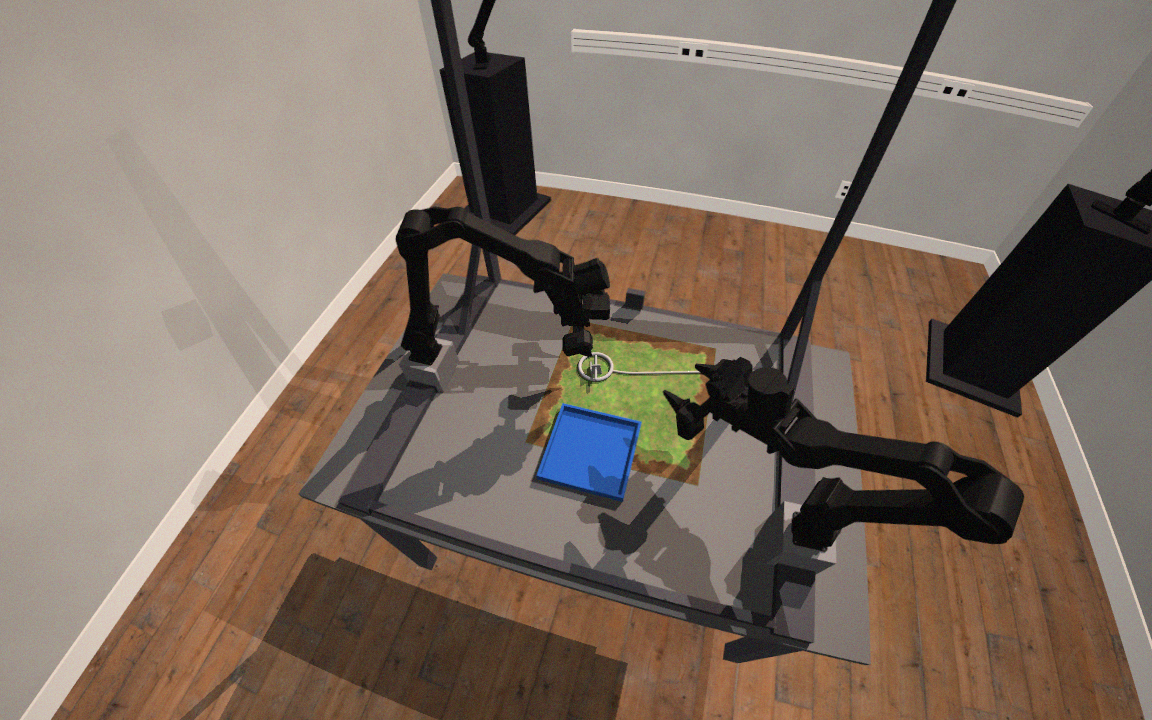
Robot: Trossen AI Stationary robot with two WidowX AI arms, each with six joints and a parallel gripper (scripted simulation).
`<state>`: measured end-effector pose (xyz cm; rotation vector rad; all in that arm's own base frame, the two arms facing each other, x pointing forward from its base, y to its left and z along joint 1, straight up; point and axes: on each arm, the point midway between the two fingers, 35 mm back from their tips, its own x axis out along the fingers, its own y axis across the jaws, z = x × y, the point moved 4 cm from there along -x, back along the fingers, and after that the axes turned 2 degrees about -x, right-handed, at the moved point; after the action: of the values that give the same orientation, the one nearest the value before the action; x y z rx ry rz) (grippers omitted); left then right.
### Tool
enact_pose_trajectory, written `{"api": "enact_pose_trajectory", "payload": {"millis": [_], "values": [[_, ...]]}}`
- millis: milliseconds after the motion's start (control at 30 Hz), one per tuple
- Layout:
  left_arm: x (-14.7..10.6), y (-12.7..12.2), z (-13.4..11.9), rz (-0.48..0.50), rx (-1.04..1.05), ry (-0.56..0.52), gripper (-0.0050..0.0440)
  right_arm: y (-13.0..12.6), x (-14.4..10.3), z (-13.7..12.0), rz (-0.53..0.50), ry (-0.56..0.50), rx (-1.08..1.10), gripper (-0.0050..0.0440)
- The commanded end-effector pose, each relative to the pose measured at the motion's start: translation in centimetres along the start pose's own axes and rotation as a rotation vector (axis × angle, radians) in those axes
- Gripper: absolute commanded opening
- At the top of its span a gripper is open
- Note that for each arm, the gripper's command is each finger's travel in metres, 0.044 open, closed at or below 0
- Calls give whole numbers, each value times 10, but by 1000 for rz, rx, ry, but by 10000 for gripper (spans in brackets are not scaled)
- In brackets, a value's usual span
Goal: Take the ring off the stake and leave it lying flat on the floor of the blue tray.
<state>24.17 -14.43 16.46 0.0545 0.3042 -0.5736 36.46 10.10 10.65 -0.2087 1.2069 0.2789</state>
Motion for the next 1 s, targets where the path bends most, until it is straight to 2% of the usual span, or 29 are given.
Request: {"api": "enact_pose_trajectory", "payload": {"millis": [0,167,367,433,933,967], "values": [[-1,0,2,2,-2,-11,440,0,-7,5,-3,-23,-1,416],[0,0,6,3,0,-19,440,2,0,7,-4,-5,100,296],[0,0,6,3,0,-19,440,5,15,7,-14,44,423,152],[0,0,6,3,0,-19,440,5,15,7,-14,44,423,152],[0,0,6,3,0,-19,440,14,48,4,-93,136,1133,147],[0,0,6,3,0,-19,440,14,48,4,-93,136,1133,147]]}}
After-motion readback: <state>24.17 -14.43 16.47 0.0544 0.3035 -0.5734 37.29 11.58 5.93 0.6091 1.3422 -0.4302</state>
